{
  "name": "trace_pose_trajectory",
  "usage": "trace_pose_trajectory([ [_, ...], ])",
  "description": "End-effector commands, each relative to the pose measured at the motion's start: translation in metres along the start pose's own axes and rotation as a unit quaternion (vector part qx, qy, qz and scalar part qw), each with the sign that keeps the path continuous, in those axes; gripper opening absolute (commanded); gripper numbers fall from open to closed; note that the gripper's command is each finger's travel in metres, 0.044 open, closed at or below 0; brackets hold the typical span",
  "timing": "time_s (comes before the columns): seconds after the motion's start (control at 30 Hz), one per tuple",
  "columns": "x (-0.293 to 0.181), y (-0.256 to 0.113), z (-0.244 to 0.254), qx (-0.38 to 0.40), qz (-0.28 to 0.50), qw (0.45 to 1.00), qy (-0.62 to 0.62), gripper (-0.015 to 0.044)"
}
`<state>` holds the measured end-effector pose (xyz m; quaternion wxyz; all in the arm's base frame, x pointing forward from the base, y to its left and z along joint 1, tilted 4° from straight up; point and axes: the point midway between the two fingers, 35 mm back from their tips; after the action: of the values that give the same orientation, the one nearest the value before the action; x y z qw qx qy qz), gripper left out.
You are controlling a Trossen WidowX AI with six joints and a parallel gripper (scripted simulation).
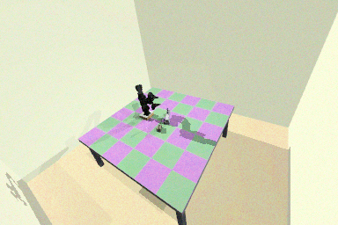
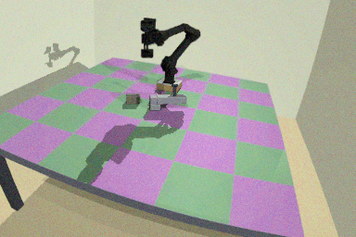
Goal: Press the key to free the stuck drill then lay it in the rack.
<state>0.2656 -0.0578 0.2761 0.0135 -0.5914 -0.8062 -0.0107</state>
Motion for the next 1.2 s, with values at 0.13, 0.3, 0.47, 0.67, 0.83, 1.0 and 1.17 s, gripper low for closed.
trace_pose_trajectory([
  [0.13,0.0,0.0,0.0,0.0,0.0,1.0,0.0,0.0269],
  [0.3,0.0,0.007,0.003,0.013,-0.001,0.999,0.038,0.0138],
  [0.47,0.011,0.052,0.037,0.137,0.018,0.947,0.291,0.0006],
  [0.67,0.054,0.083,0.092,0.315,0.094,0.824,0.462,0.0],
  [0.83,0.084,0.084,0.122,0.411,0.168,0.743,0.501,0.0],
  [1.0,0.114,0.07,0.148,0.498,0.293,0.637,0.509,0.0],
  [1.17,0.139,0.045,0.16,0.544,0.44,0.55,0.456,0.0],
])
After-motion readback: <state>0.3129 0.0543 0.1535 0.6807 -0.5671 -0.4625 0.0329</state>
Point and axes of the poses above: the point midway between the two fingers, 35 mm back from their tips, its own y axis out along the fingers, its own z axis across the jaws, x = y × z, and after that the axes turned 1 degree about -y, right-handed
